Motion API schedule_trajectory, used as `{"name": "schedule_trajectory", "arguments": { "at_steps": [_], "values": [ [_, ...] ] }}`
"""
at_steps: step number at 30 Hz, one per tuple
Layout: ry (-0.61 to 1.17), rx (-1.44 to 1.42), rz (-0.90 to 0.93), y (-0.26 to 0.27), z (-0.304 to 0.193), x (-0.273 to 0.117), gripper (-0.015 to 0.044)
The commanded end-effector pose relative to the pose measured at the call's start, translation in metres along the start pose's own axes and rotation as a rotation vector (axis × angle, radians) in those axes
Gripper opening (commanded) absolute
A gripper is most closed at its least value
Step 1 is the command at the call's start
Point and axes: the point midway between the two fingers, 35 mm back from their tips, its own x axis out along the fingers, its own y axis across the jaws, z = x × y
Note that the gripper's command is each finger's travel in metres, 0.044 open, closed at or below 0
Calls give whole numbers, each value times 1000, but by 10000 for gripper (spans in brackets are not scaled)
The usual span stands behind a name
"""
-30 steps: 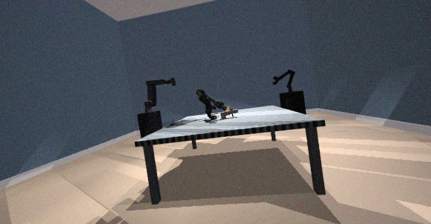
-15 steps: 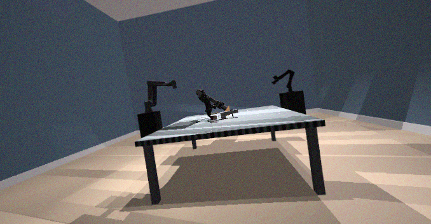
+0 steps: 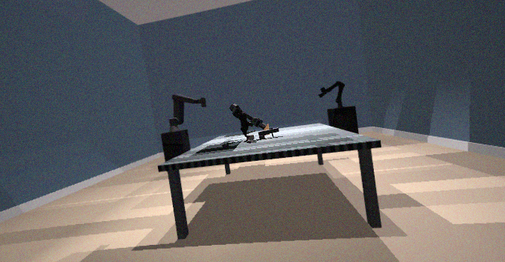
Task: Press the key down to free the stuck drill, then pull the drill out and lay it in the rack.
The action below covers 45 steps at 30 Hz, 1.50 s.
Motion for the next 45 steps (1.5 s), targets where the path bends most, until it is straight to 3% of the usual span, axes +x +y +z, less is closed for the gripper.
{"name": "schedule_trajectory", "arguments": {
  "at_steps": [1,24,45],
  "values": [
    [1,5,-4,-1,-1,-3,0],
    [0,5,-4,0,-2,-12,0],
    [0,3,-2,39,-5,-12,0]
  ]
}}
